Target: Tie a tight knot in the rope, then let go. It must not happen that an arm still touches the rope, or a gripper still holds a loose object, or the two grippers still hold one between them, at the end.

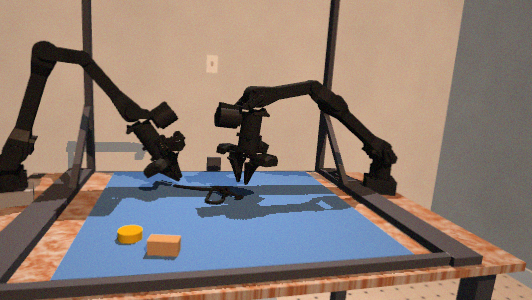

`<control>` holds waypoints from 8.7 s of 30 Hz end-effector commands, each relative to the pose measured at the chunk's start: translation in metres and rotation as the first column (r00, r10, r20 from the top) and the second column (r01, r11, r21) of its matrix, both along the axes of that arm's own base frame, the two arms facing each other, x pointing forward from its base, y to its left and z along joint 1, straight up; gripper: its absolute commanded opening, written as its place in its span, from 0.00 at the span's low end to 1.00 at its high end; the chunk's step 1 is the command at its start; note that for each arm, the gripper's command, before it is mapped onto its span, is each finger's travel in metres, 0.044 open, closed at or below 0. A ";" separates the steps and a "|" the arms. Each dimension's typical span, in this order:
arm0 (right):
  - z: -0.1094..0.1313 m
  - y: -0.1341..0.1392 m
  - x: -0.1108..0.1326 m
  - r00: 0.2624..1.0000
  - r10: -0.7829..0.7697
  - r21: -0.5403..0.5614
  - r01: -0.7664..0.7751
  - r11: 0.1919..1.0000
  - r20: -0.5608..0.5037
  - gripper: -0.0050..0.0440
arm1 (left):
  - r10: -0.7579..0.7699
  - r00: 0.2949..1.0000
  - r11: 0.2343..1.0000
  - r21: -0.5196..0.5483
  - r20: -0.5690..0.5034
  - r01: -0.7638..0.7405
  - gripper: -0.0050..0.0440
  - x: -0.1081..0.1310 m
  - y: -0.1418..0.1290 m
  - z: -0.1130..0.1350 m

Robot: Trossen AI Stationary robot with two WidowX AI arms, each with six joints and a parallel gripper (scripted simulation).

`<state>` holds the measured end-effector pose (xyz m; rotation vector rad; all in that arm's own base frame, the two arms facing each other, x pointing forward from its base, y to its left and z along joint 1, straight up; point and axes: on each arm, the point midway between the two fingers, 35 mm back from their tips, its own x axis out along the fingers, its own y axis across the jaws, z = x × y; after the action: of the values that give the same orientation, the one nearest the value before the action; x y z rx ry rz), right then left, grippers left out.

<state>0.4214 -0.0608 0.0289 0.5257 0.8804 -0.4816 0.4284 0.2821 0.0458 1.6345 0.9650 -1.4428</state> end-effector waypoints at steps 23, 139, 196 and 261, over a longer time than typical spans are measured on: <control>-0.015 -0.001 0.004 1.000 -0.006 -0.003 0.006 1.000 0.024 0.28 | -0.006 0.999 1.000 0.021 0.036 0.006 0.36 0.004 0.002 0.017; -0.015 -0.001 0.004 1.000 -0.006 -0.003 0.006 1.000 0.024 0.16 | -0.006 1.000 1.000 -0.012 -0.013 0.006 0.13 0.007 0.005 -0.040; -0.015 -0.001 0.004 1.000 -0.006 -0.003 0.006 1.000 0.024 0.16 | -0.006 1.000 1.000 0.010 0.019 0.006 0.13 0.005 0.003 0.000; -0.015 -0.001 0.004 1.000 -0.006 -0.003 0.006 1.000 0.024 0.16 | -0.051 0.997 0.998 -0.048 -0.054 0.049 0.13 -0.040 -0.112 0.014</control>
<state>0.4210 -0.0608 0.0051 0.5253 0.8824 -0.4823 0.3867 0.1770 0.0397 1.5587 0.9277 -1.5906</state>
